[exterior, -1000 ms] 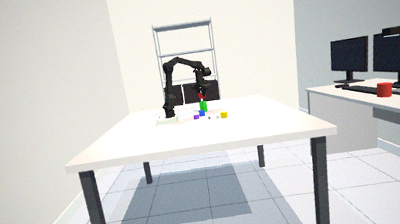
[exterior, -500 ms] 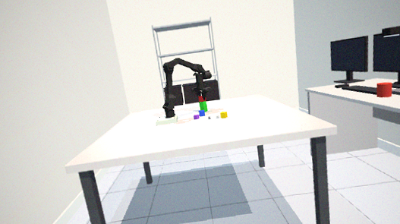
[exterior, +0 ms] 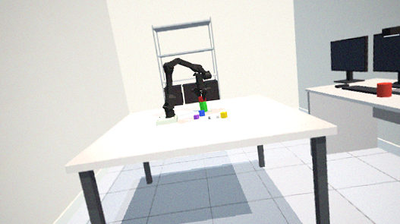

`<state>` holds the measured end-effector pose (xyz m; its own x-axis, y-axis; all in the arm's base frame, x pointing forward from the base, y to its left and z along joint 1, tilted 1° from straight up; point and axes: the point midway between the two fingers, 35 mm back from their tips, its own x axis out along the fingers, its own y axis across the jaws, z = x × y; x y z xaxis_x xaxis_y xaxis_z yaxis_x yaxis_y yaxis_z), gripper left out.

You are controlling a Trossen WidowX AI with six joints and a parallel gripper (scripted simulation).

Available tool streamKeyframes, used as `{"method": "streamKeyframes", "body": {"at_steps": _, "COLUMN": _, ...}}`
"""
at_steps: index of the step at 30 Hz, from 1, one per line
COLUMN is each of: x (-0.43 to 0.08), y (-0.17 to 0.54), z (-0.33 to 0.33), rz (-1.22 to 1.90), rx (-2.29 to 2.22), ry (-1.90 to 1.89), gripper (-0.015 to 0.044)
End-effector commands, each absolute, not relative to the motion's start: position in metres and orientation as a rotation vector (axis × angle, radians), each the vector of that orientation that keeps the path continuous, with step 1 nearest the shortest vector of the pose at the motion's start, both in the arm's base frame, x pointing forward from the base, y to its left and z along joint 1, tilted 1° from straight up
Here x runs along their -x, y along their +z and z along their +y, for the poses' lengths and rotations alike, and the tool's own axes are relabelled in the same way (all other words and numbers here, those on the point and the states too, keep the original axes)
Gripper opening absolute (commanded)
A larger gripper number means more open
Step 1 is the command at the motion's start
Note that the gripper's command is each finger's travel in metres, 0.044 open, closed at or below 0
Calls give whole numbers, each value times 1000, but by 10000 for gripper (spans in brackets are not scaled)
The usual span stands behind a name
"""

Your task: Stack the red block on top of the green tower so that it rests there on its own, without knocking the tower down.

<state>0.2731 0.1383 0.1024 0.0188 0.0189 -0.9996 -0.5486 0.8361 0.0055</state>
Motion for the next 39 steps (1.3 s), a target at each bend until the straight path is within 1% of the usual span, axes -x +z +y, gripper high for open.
{"method": "streamKeyframes", "body": {"at_steps": 1, "x": -273, "y": 101, "z": 139, "rz": 1502, "rx": 439, "ry": 462, "gripper": 0}}
{"method": "streamKeyframes", "body": {"at_steps": 18, "x": -273, "y": 107, "z": 138, "rz": 1502, "rx": 439, "ry": 462, "gripper": 0}}
{"method": "streamKeyframes", "body": {"at_steps": 34, "x": -272, "y": 102, "z": 138, "rz": 1502, "rx": 444, "ry": 463, "gripper": 420}}
{"method": "streamKeyframes", "body": {"at_steps": 35, "x": -272, "y": 102, "z": 138, "rz": 1502, "rx": 444, "ry": 463, "gripper": 440}}
{"method": "streamKeyframes", "body": {"at_steps": 39, "x": -272, "y": 102, "z": 138, "rz": 1502, "rx": 444, "ry": 463, "gripper": 440}}
